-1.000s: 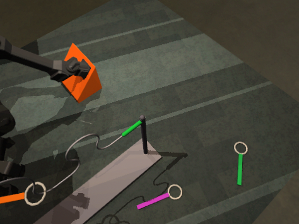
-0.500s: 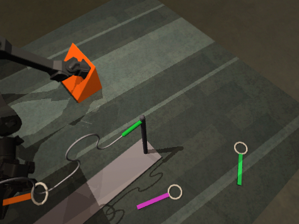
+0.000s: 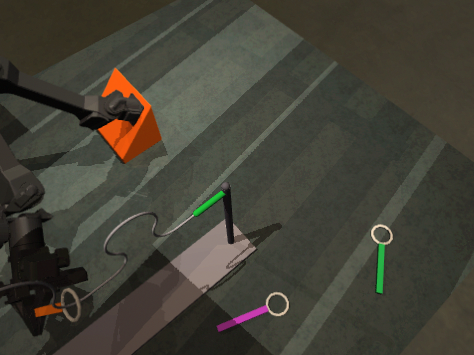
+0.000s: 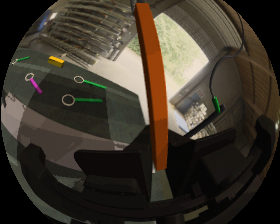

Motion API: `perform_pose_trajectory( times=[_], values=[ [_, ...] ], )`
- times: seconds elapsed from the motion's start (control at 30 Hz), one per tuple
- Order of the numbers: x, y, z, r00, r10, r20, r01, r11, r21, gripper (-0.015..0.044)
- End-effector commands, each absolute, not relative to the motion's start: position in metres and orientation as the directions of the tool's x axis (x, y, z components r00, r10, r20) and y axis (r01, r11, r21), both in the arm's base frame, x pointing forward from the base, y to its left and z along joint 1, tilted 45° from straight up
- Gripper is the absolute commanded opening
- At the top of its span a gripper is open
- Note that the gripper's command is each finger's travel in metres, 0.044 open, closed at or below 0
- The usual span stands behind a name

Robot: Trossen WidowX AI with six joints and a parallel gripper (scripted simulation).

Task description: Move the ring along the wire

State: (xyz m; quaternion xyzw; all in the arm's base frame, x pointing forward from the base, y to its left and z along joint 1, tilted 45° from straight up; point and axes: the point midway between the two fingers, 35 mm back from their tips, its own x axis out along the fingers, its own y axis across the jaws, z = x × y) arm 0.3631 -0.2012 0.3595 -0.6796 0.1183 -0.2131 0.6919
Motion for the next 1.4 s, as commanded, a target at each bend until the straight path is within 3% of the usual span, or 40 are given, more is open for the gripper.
perform_pose_trajectory(
  times=[0.0, 0.67, 1.37],
  values=[
    [0.364, -0.199, 0.34, 0.883, -0.465, 0.067, 0.126, 0.098, -0.987, -0.015],
    [0.364, -0.174, 0.276, 0.886, -0.44, -0.147, 0.106, 0.501, -0.859, -0.015],
    [0.364, -0.146, 0.243, 0.886, -0.401, -0.232, 0.097, 0.651, -0.753, -0.015]
  ],
)
